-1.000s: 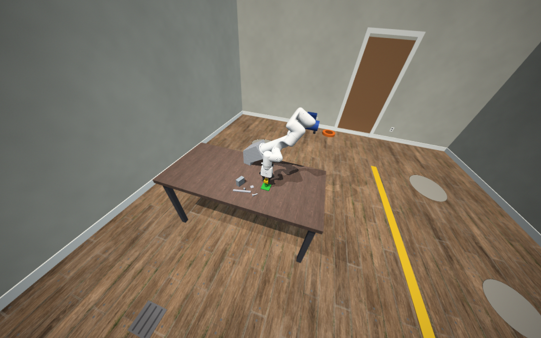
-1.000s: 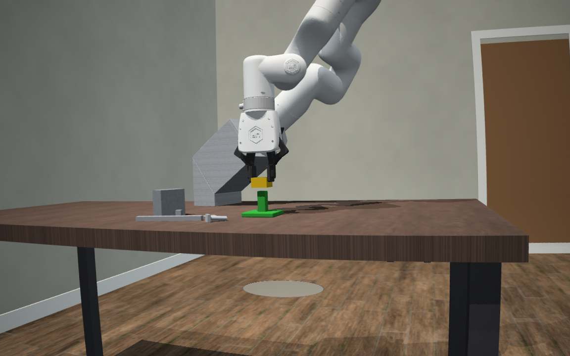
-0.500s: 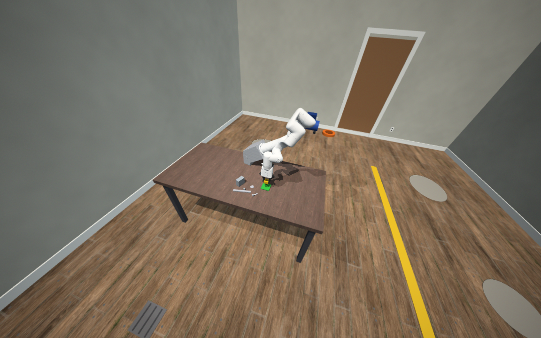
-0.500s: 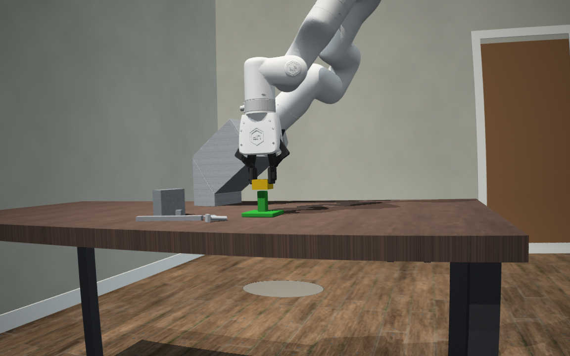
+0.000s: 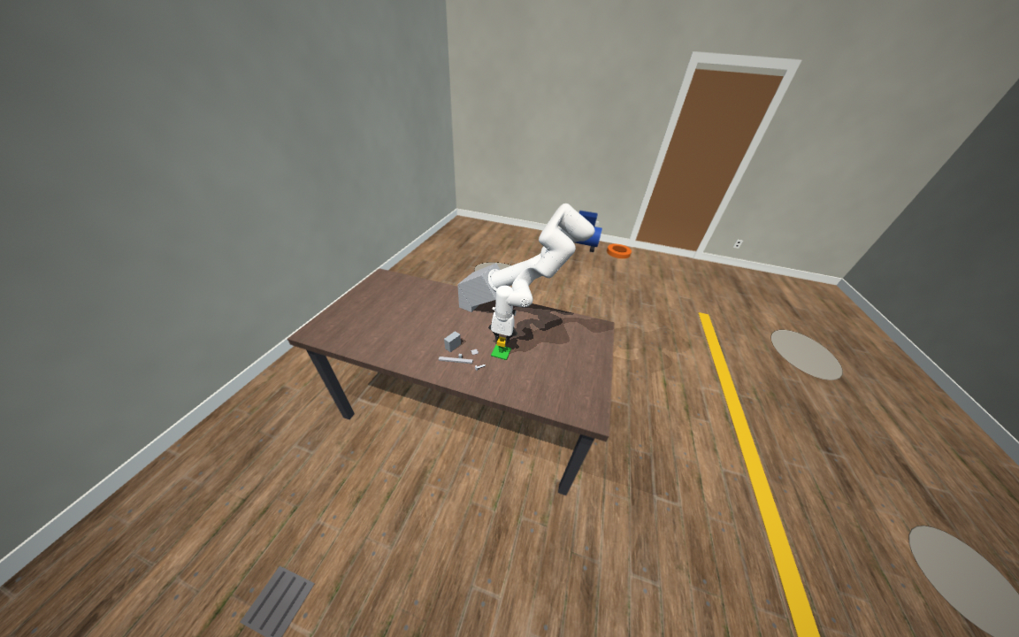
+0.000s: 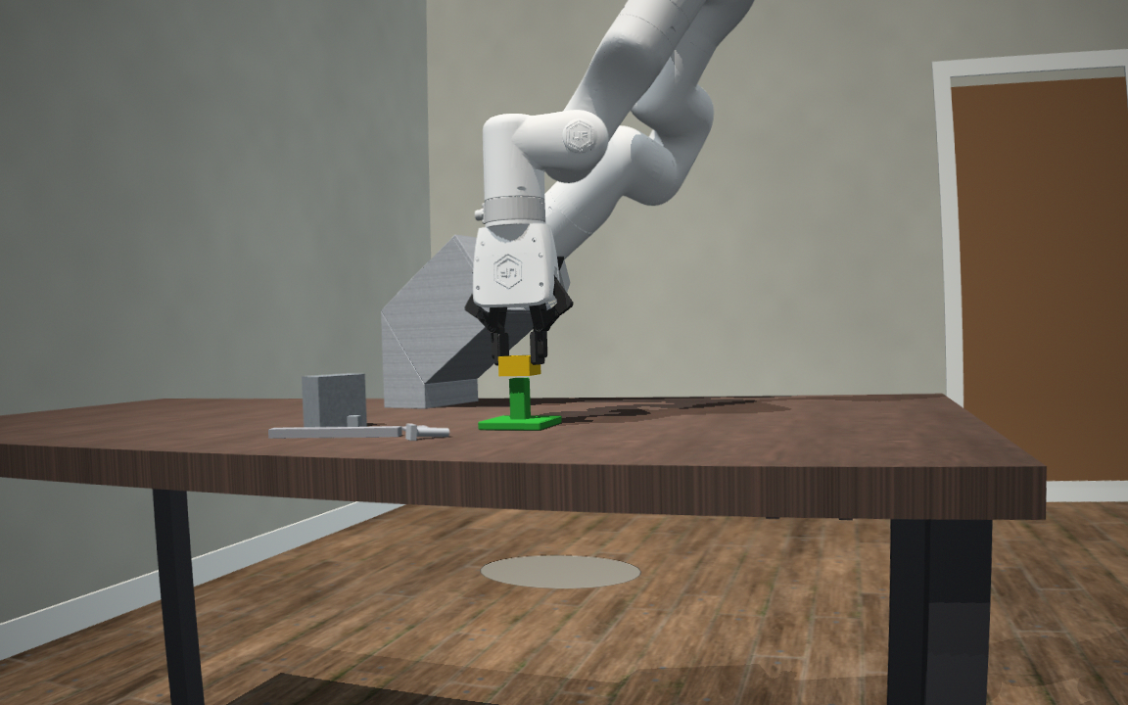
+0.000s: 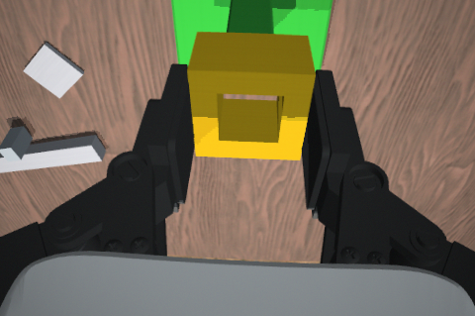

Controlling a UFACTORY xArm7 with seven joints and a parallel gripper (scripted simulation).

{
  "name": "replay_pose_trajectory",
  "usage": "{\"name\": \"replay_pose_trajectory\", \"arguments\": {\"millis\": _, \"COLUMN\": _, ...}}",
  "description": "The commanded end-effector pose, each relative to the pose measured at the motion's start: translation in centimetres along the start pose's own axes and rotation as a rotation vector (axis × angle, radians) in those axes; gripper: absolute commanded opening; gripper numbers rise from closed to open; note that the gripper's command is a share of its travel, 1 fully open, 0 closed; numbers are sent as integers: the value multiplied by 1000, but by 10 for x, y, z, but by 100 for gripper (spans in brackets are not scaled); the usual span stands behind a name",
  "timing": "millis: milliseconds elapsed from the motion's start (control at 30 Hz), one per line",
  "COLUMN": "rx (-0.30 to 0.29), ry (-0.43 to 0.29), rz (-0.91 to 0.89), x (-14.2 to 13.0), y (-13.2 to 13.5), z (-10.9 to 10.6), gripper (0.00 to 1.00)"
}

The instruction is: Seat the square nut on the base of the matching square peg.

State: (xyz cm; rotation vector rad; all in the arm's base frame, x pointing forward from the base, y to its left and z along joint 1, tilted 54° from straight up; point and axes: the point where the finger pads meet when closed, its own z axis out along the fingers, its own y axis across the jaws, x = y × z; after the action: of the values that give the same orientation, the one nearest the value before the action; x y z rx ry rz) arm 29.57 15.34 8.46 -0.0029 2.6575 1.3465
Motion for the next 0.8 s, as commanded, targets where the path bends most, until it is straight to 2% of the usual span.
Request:
{"name": "replay_pose_trajectory", "arguments": {"millis": 0, "rx": 0, "ry": -2, "rz": 1, "x": -1, "y": 0, "z": 0, "gripper": 0}}
{"name": "replay_pose_trajectory", "arguments": {"millis": 767, "rx": 0, "ry": -3, "rz": 1, "x": -1, "y": 0, "z": 5, "gripper": 0}}
